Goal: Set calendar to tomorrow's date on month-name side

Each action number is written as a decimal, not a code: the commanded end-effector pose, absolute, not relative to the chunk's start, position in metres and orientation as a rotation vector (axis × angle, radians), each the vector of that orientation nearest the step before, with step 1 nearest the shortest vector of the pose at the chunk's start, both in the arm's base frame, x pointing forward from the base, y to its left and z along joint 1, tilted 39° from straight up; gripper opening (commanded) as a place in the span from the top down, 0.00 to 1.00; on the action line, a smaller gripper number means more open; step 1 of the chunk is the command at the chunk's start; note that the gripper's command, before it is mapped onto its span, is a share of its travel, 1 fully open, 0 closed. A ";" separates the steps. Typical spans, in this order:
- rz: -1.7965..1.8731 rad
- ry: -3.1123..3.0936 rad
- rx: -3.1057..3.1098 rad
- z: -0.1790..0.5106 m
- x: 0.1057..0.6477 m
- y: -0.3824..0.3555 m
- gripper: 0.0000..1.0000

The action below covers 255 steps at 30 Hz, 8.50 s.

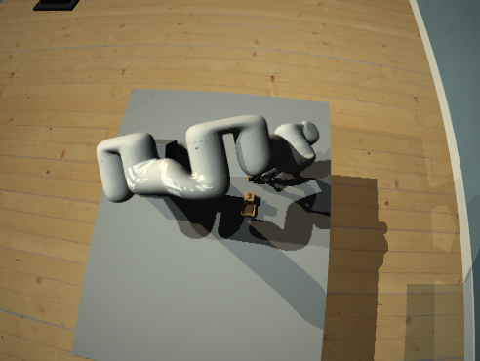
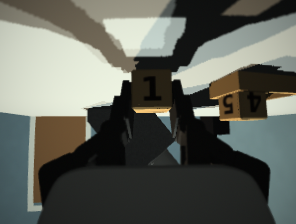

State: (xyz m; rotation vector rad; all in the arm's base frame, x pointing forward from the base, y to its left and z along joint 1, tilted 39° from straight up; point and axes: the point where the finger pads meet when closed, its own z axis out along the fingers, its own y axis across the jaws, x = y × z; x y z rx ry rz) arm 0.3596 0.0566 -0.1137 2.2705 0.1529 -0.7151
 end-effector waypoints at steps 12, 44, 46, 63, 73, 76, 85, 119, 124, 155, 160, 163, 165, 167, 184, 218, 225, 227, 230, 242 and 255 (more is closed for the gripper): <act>-0.711 0.154 2.273 -0.114 0.361 0.057 0.71; -0.711 0.154 2.273 -0.114 0.361 0.057 0.71; -0.711 0.154 2.273 -0.114 0.361 0.057 0.71; -0.711 0.154 2.273 -0.114 0.361 0.057 0.63; -0.711 0.154 2.273 -0.114 0.361 0.057 0.51; -0.711 0.154 2.273 -0.114 0.361 0.057 0.51; -0.711 0.154 2.273 -0.114 0.361 0.057 0.29; -0.711 0.154 2.273 -0.072 0.355 0.090 0.29; -0.711 0.154 2.273 -0.063 0.353 0.097 0.29; -0.315 0.309 2.371 -0.058 0.349 0.098 0.29; -0.156 0.361 2.386 -0.057 0.351 0.095 0.29; -0.075 0.396 2.401 -0.057 0.350 0.096 0.29; -0.018 0.425 2.415 -0.057 0.347 0.098 0.29; 0.006 0.439 2.422 -0.057 0.343 0.099 0.29; 0.006 0.439 2.422 -0.057 0.342 0.098 0.00; 0.359 -0.579 2.429 -0.054 0.341 0.100 0.00; 0.459 -0.878 2.362 -0.053 0.341 0.100 0.00; 0.487 -0.962 2.338 -0.053 0.341 0.100 0.00; 0.489 -0.970 2.335 -0.053 0.341 0.100 0.00; 0.643 -1.449 2.140 -0.052 0.341 0.101 0.00; 0.650 -1.471 2.128 -0.052 0.341 0.101 0.51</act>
